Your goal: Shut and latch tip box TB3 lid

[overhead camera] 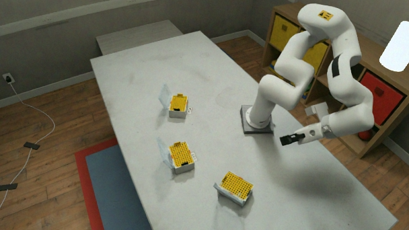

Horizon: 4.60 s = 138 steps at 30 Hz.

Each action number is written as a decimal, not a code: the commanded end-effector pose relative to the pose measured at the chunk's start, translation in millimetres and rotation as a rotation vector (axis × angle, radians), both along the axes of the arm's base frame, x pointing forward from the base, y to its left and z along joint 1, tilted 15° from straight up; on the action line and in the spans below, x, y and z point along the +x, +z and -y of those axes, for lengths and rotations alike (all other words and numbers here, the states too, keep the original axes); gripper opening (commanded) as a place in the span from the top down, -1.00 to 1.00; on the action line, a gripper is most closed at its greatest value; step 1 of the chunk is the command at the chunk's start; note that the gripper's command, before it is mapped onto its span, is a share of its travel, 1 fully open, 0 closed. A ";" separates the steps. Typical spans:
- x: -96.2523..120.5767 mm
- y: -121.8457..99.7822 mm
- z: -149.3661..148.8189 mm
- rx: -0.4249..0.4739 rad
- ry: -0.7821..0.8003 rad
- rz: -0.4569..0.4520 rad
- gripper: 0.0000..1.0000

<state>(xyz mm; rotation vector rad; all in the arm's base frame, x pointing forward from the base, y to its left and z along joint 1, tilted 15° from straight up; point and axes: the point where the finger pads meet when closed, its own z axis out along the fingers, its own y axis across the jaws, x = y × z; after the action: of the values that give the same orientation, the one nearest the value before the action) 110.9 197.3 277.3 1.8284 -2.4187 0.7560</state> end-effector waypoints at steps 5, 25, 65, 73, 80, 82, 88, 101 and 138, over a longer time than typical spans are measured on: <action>0.1 1.1 -0.6 0.003 0.001 0.001 -1.00; 27.0 15.7 7.9 0.051 0.123 -0.089 -1.00; 126.4 49.1 88.0 0.223 0.581 -0.249 -1.00; 141.1 50.9 109.3 0.245 0.660 -0.251 -1.00; 154.4 51.3 132.7 0.260 0.720 -0.248 -1.00; 156.5 51.1 137.2 0.266 0.753 -0.244 -1.00; 164.6 50.2 155.6 0.276 0.810 -0.236 -1.00; 177.7 46.1 194.4 0.284 0.896 -0.218 -1.00; 184.2 16.3 315.5 0.232 1.195 -0.118 -1.00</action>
<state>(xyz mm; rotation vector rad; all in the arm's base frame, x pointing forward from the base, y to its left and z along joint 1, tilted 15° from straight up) 295.5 -104.8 295.9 3.1953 -1.2169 0.2636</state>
